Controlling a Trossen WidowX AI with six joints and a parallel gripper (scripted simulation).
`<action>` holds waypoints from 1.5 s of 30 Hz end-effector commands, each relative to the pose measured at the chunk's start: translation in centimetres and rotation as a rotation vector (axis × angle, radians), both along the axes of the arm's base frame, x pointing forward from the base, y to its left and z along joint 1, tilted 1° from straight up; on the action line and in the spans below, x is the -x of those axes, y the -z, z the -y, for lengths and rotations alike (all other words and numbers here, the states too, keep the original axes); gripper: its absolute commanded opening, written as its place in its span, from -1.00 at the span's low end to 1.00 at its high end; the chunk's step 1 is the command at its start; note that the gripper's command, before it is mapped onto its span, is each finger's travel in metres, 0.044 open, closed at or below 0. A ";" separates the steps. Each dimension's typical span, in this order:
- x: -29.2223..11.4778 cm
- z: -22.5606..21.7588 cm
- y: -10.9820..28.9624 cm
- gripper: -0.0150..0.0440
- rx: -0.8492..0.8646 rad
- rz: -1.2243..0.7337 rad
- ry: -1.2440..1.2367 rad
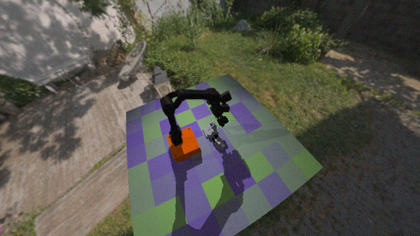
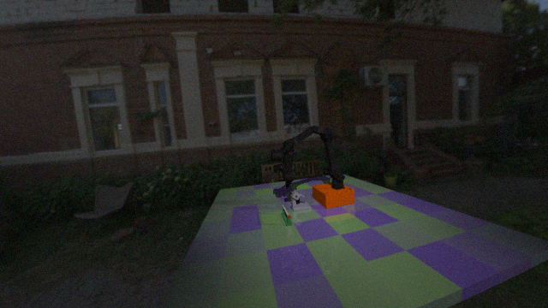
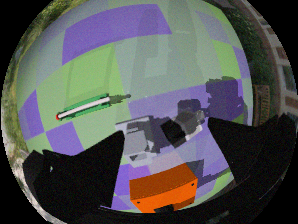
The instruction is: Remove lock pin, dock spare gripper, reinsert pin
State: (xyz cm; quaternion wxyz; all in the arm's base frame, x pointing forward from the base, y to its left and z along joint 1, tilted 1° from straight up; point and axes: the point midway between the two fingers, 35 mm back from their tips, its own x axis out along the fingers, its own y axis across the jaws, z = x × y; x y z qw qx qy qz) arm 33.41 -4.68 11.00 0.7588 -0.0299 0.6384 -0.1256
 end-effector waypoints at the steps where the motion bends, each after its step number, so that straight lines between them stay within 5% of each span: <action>1: 4.6 5.9 0.8 1.00 0.065 0.331 0.907; 6: 6.0 7.5 1.0 1.00 0.072 0.454 1.156; 25: 6.3 7.4 1.2 1.00 0.072 0.457 1.161; 36: 6.1 7.4 7.9 1.00 0.071 0.456 1.161; 45: 5.9 7.4 8.9 1.00 0.071 0.456 1.161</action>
